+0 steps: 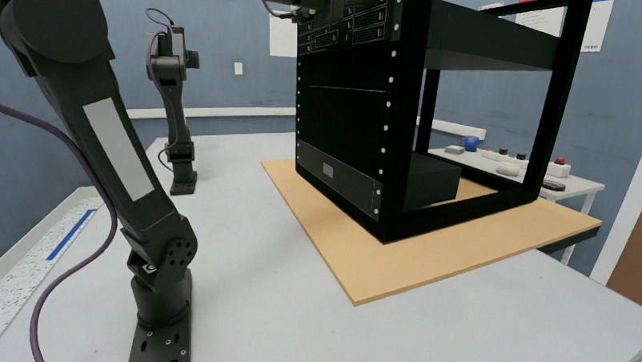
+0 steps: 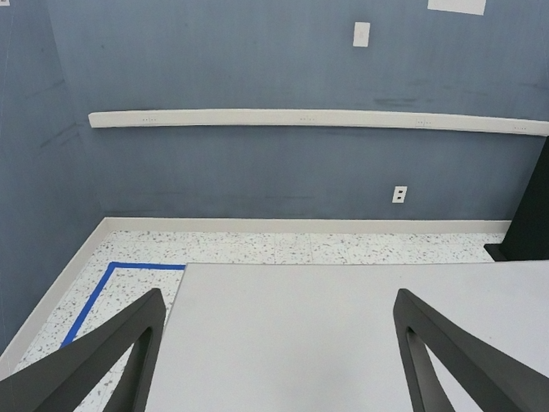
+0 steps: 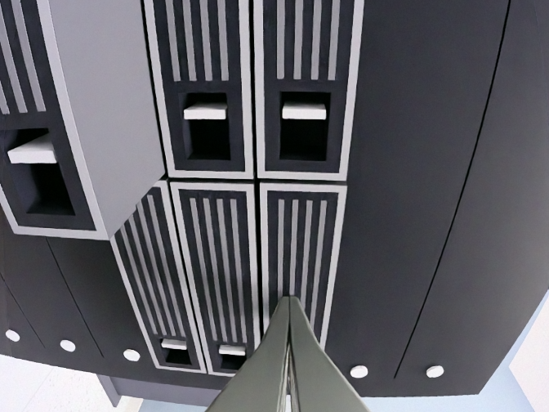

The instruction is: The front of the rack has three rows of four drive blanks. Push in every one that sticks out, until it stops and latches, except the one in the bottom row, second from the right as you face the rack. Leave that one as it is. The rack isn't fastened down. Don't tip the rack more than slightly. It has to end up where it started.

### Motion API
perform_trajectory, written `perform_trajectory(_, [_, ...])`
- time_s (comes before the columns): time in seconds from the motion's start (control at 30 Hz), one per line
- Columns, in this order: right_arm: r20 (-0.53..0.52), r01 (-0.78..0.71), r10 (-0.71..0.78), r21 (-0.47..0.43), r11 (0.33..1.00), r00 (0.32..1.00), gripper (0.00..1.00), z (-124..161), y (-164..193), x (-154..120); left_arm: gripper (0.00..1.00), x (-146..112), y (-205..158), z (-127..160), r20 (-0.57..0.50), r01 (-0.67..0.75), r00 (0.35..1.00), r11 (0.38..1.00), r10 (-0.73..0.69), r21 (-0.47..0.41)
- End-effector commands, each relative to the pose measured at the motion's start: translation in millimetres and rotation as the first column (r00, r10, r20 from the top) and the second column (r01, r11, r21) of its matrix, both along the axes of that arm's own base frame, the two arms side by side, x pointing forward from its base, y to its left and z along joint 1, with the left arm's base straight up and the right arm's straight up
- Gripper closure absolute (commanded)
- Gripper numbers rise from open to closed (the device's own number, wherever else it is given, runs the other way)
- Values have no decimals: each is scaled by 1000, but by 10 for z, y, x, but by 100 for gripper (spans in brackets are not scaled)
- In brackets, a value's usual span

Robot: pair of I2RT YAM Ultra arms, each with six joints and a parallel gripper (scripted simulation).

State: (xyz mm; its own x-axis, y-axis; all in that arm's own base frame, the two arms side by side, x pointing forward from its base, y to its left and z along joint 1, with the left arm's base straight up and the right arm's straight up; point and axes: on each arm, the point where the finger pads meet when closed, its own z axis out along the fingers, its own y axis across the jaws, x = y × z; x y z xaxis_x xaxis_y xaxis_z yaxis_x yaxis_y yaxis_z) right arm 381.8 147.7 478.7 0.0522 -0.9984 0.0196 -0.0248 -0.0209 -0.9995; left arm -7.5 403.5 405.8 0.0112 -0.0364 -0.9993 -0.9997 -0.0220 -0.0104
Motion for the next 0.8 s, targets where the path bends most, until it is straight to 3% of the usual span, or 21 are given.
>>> perform_trajectory(0.0, [47,2,-4,42,999,999,100,197,-34,40,0,-23,-57,101,-11,0,1000,999,0,36])
perform_trajectory(0.1, [47,2,-4,42,999,999,100,197,-34,33,0,-23,-57,101,-11,0,1000,999,0,36])
perform_trajectory(0.17, [76,-2,-3,63,998,997,100,329,-69,-150,0,-23,-57,101,-11,0,1000,999,0,36])
perform_trajectory(0.3, [26,0,-1,29,1000,1000,100,100,-43,-195,0,-23,-57,101,-11,0,1000,999,0,36])
perform_trajectory(0.57, [19,0,-1,22,1000,1000,100,70,-87,-854,0,-23,-57,101,-11,0,1000,999,0,36])
perform_trajectory(0.77, [20,0,-1,22,1000,1000,100,72,-103,-1088,0,-23,-57,101,-11,0,1000,999,0,36])
